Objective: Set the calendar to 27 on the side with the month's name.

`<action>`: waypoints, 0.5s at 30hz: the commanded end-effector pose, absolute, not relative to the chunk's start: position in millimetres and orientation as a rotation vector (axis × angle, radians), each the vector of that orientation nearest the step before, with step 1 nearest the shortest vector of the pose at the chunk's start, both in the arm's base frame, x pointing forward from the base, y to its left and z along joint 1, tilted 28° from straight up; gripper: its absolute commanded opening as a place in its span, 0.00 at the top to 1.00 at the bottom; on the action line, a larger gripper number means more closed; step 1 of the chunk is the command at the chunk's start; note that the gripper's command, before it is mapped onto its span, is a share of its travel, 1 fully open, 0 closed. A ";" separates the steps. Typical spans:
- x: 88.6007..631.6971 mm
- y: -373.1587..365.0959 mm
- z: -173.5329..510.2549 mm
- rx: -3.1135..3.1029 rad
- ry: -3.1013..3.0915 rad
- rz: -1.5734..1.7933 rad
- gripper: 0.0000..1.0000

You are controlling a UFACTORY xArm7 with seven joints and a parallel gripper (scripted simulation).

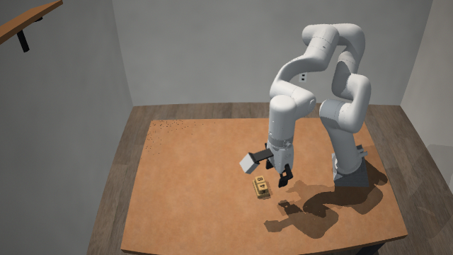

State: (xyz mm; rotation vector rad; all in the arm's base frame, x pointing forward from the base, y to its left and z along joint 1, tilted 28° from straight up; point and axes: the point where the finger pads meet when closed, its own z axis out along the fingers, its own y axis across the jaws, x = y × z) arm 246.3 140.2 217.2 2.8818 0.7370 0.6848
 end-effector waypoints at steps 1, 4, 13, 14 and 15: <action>279.6 103.7 231.8 2.909 0.541 0.704 0.00; 283.5 96.2 234.1 2.912 0.504 0.707 0.00; 286.5 89.8 235.9 2.913 0.474 0.709 0.00; 286.5 89.8 235.9 2.913 0.474 0.709 0.00; 286.5 89.8 235.9 2.913 0.474 0.709 0.00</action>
